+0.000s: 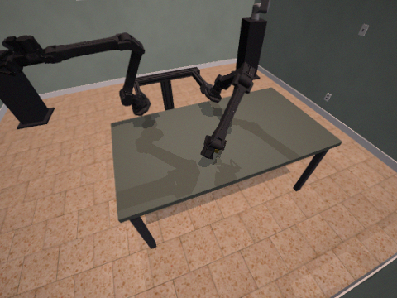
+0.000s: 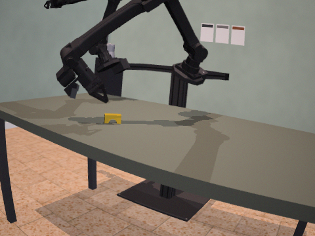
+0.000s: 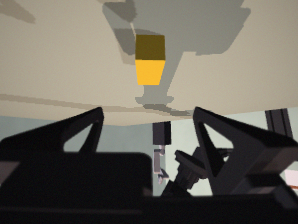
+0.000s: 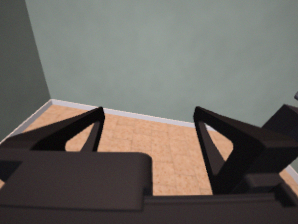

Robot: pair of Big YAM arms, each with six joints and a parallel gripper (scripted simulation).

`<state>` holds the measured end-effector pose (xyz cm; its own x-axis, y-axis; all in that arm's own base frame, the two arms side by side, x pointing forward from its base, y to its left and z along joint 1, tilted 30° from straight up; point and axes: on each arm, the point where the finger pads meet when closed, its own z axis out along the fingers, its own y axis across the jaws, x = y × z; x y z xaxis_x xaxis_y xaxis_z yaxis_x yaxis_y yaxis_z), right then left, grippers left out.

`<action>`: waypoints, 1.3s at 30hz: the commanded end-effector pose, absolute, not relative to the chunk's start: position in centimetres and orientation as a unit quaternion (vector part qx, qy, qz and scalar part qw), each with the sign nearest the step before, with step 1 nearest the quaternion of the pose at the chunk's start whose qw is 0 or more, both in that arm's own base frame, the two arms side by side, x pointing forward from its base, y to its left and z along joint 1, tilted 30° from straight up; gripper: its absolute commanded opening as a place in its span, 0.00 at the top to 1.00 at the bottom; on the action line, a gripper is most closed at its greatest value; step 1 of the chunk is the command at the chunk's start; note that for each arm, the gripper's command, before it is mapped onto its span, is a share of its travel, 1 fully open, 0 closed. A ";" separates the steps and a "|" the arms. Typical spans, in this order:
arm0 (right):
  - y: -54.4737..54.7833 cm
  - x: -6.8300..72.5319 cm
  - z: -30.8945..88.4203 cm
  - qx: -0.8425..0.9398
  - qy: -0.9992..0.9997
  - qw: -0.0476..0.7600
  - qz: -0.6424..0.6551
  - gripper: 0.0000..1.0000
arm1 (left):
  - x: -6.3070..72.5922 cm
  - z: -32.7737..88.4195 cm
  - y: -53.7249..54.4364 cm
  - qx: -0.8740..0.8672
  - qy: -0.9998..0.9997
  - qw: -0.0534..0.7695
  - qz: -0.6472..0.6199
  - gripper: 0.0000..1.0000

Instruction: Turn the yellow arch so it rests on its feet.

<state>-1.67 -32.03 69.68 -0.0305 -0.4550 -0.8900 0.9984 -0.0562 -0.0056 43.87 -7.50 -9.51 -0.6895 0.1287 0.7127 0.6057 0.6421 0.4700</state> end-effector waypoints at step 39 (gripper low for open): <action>-31.2 -2.0 70.1 0.377 0.354 0.586 -0.624 0.00 | 43.2 -4.7 -9.9 -0.212 -0.850 0.319 -0.362 0.00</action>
